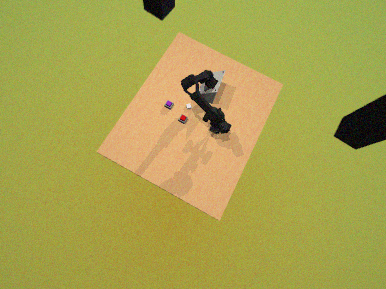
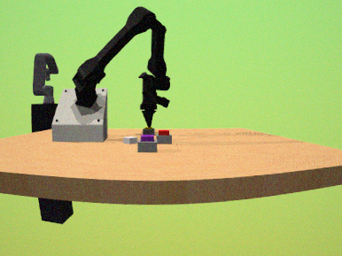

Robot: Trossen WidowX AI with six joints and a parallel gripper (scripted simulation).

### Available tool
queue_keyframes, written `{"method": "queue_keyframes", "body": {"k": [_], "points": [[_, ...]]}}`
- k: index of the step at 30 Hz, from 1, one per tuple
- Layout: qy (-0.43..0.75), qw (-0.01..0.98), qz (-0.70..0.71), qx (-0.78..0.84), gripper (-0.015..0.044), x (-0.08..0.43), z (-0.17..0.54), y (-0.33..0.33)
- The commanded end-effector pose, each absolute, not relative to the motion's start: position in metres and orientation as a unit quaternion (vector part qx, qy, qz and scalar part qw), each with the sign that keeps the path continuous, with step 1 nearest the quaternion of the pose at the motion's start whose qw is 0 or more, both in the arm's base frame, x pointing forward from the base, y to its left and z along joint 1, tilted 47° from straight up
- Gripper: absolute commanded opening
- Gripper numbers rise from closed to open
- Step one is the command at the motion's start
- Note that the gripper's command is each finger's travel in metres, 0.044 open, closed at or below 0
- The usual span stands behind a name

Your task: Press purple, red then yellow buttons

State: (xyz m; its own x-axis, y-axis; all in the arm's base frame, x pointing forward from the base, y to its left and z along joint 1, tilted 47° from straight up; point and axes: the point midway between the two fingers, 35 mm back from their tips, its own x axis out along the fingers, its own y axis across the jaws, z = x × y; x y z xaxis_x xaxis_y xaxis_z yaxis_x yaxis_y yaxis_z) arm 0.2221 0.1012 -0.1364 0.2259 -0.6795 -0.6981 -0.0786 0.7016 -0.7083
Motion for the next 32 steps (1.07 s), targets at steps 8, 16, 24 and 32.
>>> {"method": "queue_keyframes", "body": {"k": [8,16,24,32], "points": [[0.587,0.709,-0.212,-0.328,0.002,0.22,-0.137,0.098],[0.587,0.71,-0.211,-0.328,0.002,0.213,-0.113,0.123],[0.588,0.71,-0.209,-0.326,0.0178,0.217,-0.111,0.172],[0.588,0.71,-0.209,-0.326,0.0361,0.214,-0.107,0.209]]}}
